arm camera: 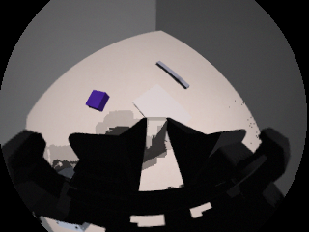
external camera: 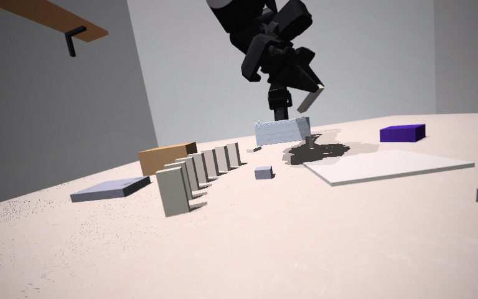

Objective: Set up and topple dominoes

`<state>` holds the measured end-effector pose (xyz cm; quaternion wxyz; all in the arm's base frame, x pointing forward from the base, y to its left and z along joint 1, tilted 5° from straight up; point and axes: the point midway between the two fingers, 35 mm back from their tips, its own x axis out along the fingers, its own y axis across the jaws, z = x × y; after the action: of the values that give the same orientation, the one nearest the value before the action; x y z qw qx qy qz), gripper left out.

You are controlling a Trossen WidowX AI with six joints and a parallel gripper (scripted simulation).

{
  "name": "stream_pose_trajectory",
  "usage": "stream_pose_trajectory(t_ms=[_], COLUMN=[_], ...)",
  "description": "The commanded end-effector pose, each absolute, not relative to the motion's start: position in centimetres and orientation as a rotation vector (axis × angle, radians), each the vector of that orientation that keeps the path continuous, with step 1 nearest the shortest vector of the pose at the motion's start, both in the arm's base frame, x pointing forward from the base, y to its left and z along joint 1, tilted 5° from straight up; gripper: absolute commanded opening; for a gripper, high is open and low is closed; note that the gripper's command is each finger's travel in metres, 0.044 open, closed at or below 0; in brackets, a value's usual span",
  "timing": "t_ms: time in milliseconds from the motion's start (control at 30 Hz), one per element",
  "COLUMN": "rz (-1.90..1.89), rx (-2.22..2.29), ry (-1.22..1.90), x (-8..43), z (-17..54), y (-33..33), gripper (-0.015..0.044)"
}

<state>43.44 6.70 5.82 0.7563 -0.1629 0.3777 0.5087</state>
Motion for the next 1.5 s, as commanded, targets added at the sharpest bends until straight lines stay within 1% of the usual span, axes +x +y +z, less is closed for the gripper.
stream_pose_trajectory(t_ms=[0,467,900,1467], rz=[1.128,1.171,1.209,1.211], rx=[-0.303,-0.129,-0.015,-0.01], ry=[0.756,0.433,0.128,0.113], x=[43.1,42.0,39.0,38.8], z=[5.4,5.9,7.2,7.3], y=[6.5,5.1,3.3,3.2], gripper=[0.0107,0.0107,0.0107,0.0107])
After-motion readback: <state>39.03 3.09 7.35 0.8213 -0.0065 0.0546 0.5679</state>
